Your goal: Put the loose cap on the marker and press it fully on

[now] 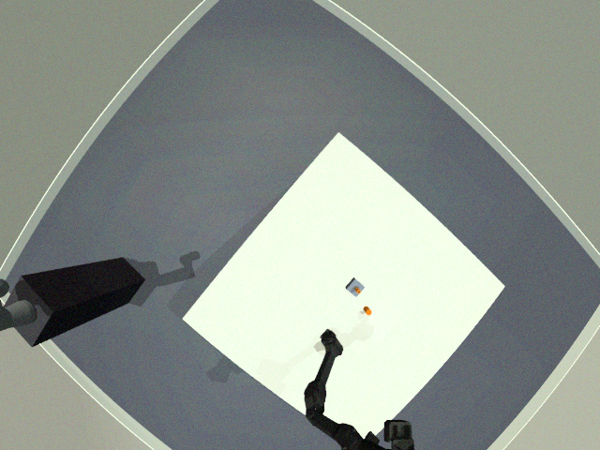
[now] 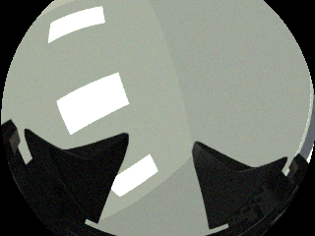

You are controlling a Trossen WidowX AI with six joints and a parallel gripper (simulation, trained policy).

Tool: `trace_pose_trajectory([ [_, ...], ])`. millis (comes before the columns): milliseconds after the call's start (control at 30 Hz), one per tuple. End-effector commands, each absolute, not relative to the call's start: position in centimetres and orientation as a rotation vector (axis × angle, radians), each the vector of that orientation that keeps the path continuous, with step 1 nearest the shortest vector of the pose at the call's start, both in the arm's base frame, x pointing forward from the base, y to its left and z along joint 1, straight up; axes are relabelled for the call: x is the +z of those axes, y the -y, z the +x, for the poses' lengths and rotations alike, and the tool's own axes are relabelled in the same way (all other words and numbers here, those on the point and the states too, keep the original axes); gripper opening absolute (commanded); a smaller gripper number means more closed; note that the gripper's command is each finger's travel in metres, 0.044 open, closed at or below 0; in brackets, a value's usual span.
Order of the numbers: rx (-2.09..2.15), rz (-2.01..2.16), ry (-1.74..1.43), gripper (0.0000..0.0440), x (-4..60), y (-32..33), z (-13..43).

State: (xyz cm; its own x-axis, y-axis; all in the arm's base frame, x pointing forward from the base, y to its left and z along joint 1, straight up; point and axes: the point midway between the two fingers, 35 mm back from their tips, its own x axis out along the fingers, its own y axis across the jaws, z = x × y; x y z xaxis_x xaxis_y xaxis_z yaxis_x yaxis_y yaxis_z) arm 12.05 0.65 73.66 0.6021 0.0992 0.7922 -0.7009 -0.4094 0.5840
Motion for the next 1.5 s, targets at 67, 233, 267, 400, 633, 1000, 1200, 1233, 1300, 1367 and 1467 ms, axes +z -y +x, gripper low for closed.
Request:
trace_pose_trajectory([
  [67, 0.908, 1.814, 0.444, 0.0288, 72.8, -0.8, 13.0],
  [233, 0.86, 1.846, 0.398, 0.03, 71.8, -0.8, 13.9],
  [267, 0.85, 1.852, 0.388, 0.0302, 71.6, -0.9, 14.1],
  [400, 0.811, 1.875, 0.35, 0.031, 70.8, -0.9, 14.8],
  [633, 0.741, 1.914, 0.281, 0.0321, 69.4, -1.1, 16.2],
  [1000, 0.629, 1.966, 0.17, 0.0328, 66.8, -1.5, 18.3],
  [1200, 0.566, 1.99, 0.107, 0.0329, 65.2, -1.7, 19.4],
  [1233, 0.555, 1.994, 0.096, 0.0329, 65.0, -1.8, 19.6],
  [1300, 0.534, 2.001, 0.075, 0.0329, 64.4, -1.9, 20.0],
  [1367, 0.513, 2.008, 0.054, 0.0329, 63.9, -2.0, 20.3],
  [1467, 0.481, 2.017, 0.022, 0.0329, 63.1, -2.1, 20.9],
])
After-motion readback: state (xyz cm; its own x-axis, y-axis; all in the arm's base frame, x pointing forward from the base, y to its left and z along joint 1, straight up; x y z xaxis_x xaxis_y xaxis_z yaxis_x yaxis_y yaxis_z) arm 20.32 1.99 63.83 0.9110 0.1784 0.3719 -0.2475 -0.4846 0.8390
